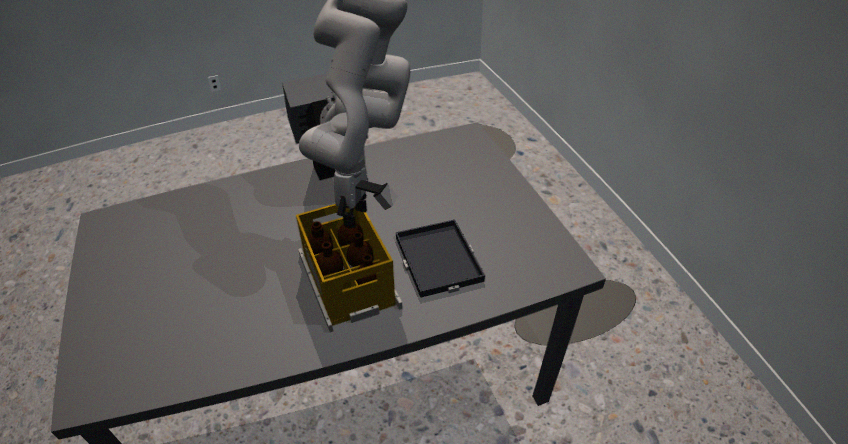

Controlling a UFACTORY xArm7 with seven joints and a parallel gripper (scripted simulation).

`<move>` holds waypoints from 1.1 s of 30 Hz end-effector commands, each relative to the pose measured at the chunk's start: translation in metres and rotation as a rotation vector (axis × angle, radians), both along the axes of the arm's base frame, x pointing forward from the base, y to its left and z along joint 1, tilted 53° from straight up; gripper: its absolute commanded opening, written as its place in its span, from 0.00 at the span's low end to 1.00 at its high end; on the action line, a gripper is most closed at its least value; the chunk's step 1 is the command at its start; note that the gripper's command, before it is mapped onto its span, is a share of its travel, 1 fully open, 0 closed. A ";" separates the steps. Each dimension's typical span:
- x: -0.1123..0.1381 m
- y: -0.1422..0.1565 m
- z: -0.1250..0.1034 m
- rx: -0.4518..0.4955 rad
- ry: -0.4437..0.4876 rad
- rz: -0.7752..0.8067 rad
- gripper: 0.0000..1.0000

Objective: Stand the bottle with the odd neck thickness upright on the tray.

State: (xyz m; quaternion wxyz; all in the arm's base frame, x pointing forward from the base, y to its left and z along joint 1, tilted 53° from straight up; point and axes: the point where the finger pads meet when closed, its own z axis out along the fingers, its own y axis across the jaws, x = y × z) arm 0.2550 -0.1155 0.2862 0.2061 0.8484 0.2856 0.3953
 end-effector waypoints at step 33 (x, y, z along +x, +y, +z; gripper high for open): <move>0.029 -0.005 -0.021 -0.001 -0.002 -0.001 0.65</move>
